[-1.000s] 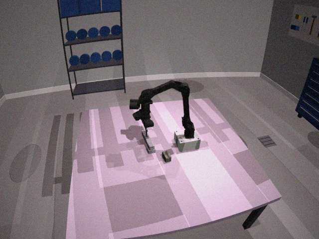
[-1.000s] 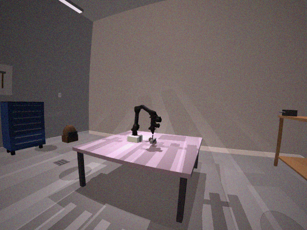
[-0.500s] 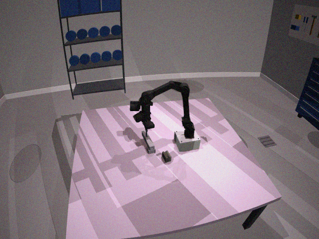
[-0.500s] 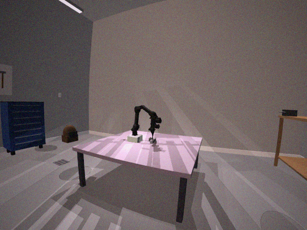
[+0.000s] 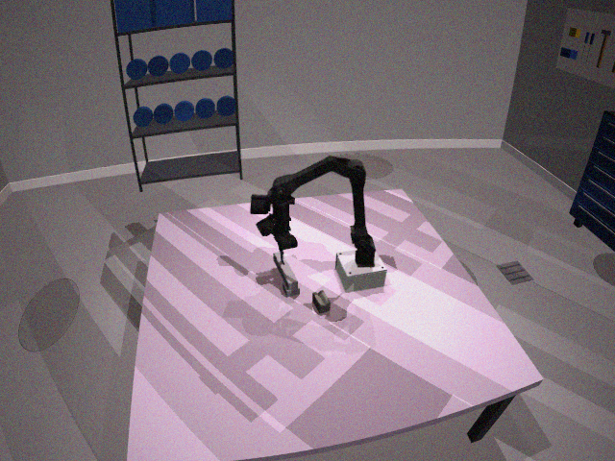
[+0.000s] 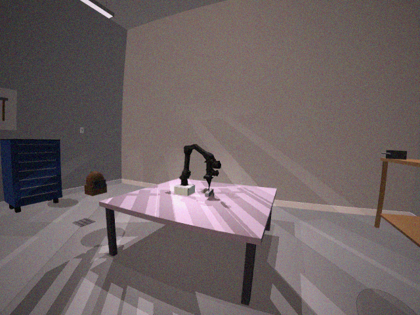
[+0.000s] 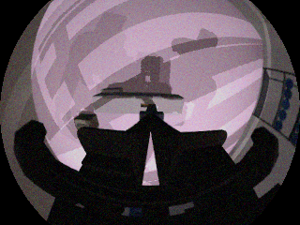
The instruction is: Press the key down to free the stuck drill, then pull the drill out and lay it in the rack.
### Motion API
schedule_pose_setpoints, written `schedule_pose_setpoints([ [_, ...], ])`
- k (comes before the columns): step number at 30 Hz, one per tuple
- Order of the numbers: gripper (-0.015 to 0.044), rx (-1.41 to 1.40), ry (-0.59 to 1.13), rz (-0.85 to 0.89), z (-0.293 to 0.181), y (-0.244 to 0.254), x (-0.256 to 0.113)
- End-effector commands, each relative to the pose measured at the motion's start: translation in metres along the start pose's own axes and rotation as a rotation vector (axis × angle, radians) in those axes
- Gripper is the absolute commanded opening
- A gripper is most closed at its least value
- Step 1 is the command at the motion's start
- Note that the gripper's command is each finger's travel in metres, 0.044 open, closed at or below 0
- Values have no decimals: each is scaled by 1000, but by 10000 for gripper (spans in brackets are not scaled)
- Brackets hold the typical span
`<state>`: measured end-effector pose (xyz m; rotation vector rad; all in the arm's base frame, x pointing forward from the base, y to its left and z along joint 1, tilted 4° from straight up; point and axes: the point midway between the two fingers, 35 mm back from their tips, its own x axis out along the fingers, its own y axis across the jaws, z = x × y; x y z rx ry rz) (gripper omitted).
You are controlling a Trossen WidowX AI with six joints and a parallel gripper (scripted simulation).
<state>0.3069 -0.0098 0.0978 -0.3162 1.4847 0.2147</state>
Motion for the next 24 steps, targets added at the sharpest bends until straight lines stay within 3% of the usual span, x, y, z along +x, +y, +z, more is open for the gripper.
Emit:
schedule_pose_setpoints([
  [1, 0, -3, 13, 0, -1, -1, 7],
  [24, 0, -3, 13, 0, -6, -3, 14],
])
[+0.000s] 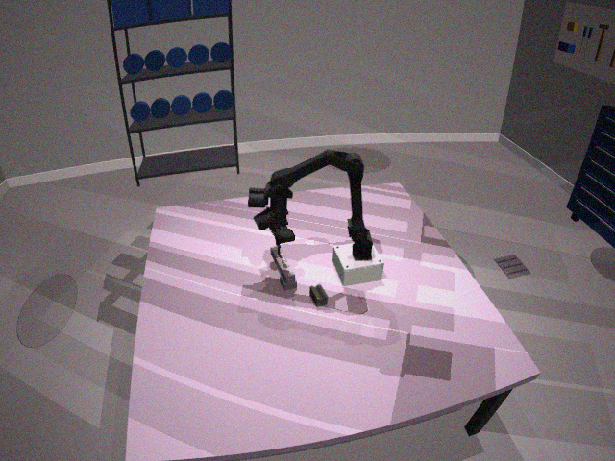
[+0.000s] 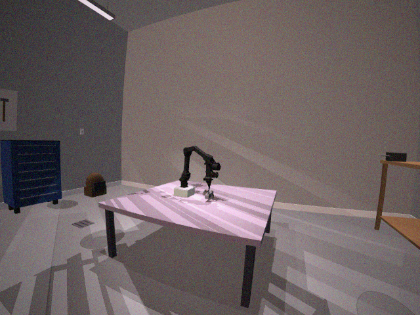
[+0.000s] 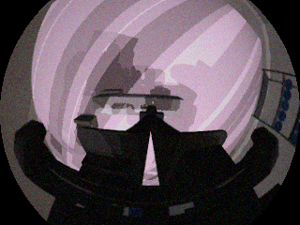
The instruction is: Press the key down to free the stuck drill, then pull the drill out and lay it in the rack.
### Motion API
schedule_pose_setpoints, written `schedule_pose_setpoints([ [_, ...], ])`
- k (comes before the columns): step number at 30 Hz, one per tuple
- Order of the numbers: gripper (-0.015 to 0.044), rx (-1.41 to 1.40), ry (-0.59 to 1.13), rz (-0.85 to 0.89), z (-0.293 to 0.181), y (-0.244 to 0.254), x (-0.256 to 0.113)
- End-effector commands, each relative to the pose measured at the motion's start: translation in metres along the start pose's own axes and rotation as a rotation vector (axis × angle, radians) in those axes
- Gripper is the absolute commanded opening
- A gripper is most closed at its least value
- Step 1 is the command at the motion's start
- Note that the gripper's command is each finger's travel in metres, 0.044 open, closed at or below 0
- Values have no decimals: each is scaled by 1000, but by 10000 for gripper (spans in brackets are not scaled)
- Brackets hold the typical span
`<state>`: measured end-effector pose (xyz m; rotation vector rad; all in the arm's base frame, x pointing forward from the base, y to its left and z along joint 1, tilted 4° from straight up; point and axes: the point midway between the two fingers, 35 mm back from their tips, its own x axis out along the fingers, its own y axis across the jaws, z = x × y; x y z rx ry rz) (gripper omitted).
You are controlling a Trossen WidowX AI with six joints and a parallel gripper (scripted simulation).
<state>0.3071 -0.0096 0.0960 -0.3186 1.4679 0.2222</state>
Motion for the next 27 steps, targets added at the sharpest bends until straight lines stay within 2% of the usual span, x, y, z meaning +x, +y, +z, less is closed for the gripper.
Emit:
schedule_pose_setpoints([
  [1, 0, 3, 30, 0, -6, -3, 12],
  [27, 0, 3, 30, -1, -7, -4, 22],
])
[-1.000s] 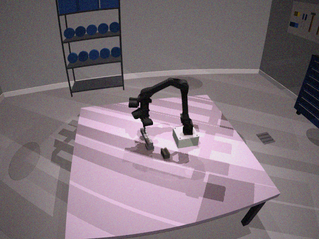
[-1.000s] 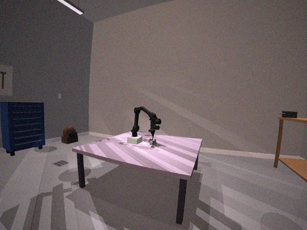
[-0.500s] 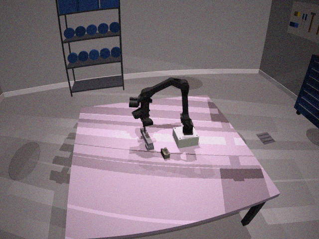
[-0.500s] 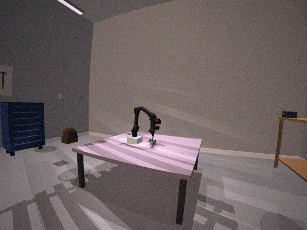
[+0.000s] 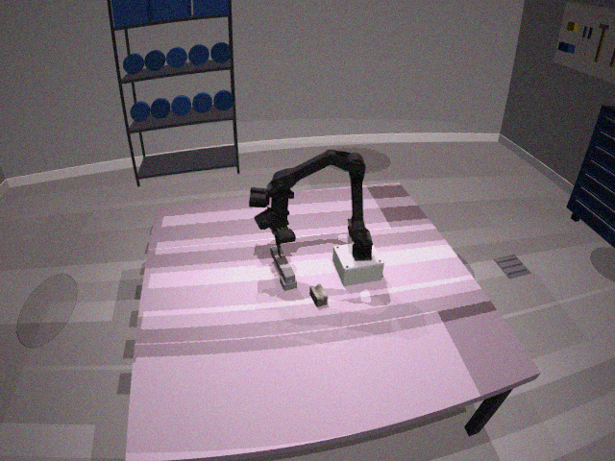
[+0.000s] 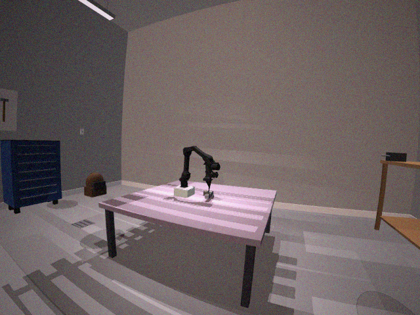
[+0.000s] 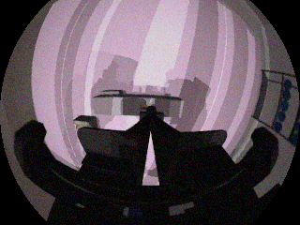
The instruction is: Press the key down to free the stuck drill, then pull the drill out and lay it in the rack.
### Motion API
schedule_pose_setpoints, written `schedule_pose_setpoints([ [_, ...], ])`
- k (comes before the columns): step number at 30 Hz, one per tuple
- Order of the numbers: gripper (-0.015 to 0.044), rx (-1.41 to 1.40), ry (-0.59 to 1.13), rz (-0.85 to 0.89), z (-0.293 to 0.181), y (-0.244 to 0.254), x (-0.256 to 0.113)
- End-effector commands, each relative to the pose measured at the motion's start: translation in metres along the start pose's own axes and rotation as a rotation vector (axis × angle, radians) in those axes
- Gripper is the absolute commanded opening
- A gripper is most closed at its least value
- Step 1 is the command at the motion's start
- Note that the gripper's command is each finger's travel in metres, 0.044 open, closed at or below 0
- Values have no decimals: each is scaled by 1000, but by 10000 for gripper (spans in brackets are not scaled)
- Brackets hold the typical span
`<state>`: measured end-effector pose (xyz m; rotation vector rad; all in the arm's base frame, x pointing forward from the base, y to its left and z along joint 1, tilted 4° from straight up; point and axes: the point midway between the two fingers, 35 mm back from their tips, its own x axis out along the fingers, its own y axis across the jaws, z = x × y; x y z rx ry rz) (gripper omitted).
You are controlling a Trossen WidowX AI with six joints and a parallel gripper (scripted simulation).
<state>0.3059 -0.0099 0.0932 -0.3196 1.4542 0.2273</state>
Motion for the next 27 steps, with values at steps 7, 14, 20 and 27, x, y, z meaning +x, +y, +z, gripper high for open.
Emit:
schedule_pose_setpoints([
  [7, 0, 7, 44, -1, -6, -5, 22],
  [14, 0, 7, 44, -1, -6, -6, 25],
  [20, 0, 7, 44, -1, -6, -6, 27],
  [27, 0, 7, 44, -1, -6, -6, 29],
])
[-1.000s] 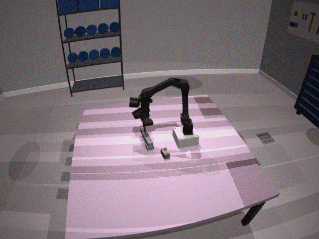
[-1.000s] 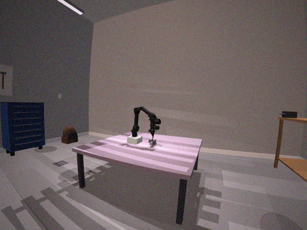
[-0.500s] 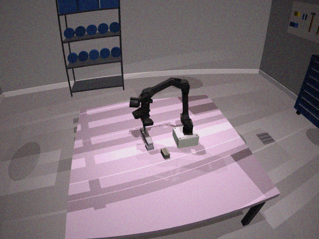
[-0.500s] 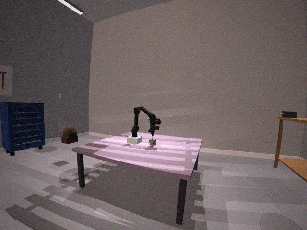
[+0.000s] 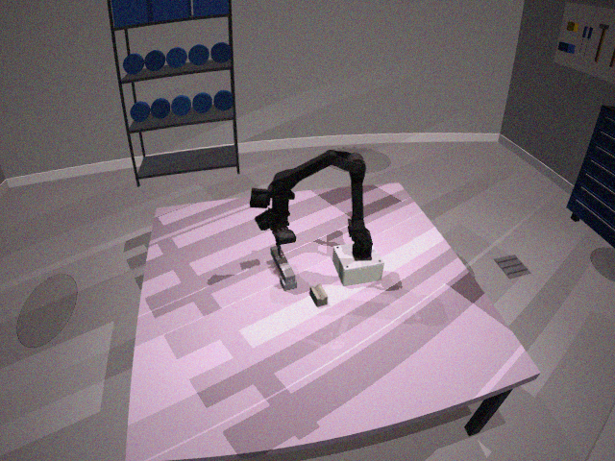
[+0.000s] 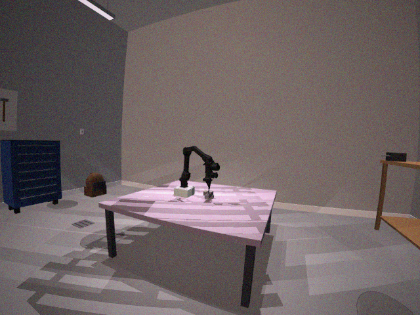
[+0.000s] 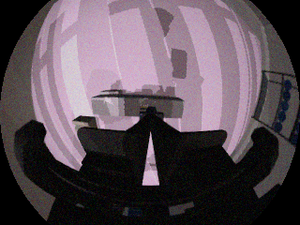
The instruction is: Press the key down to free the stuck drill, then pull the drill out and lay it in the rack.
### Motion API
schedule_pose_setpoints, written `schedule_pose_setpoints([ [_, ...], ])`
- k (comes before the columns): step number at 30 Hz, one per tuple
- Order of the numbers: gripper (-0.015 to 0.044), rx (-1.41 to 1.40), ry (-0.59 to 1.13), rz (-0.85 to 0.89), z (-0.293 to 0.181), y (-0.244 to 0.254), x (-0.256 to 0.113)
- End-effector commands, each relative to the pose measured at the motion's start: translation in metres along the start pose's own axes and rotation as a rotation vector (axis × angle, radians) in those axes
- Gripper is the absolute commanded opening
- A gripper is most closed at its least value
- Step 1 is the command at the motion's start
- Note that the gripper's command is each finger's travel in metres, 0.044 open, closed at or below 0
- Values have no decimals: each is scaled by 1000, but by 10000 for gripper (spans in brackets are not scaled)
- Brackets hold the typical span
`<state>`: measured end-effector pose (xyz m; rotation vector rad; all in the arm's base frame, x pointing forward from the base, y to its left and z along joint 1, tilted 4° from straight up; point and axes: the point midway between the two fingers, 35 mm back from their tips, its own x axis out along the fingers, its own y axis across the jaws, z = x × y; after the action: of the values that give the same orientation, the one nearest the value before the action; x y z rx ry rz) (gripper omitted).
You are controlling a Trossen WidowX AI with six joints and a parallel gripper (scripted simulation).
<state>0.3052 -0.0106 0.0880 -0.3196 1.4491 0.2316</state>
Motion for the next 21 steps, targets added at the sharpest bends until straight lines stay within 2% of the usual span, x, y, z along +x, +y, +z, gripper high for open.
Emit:
schedule_pose_setpoints([
  [1, 0, 10, 49, -3, -5, -7, 24],
  [10, 0, 10, 49, -3, -4, -7, 27],
  [13, 79, 10, 49, -3, -1, -7, 15],
  [19, 236, 10, 48, -3, 7, -6, -46],
  [21, 289, 10, 48, -3, 7, -5, -53],
])
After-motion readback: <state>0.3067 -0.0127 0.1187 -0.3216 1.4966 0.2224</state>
